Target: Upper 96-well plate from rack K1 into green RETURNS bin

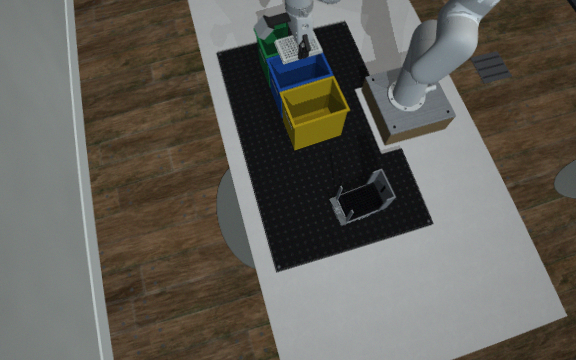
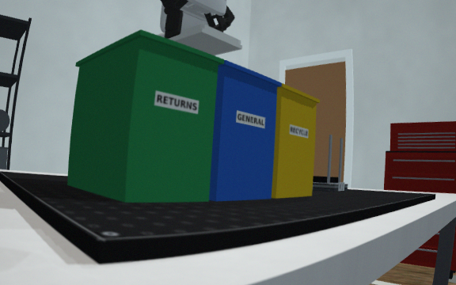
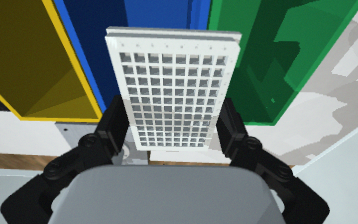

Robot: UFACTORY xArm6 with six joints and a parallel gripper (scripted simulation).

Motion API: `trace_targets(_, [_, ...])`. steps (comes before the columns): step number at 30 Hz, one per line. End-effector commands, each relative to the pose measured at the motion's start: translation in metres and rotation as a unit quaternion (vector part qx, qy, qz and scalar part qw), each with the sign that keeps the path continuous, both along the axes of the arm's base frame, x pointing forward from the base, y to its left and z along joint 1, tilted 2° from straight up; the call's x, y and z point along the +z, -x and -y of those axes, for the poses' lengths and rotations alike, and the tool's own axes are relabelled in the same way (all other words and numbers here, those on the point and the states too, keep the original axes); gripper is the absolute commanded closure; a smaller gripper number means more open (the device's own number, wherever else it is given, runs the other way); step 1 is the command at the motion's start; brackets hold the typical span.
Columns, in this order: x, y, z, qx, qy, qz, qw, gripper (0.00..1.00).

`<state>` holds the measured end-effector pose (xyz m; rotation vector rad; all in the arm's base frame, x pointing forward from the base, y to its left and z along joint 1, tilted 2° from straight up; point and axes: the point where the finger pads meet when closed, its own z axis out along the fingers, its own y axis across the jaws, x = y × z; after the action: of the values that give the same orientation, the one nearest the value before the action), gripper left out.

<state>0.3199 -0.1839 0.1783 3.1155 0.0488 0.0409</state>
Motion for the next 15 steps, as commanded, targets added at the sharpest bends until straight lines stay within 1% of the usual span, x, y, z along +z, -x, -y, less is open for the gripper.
trace_targets(1, [0.001,-0.004,0.019,0.000,0.000,0.002,1.000,1.00])
trace_targets(10, [0.001,-0.007,0.048,0.000,0.000,0.002,1.000,1.00])
trace_targets(12, [0.001,-0.007,0.048,0.000,0.000,0.002,1.000,1.00])
trace_targets(15, [0.001,-0.008,0.058,0.000,0.001,0.002,1.000,1.00])
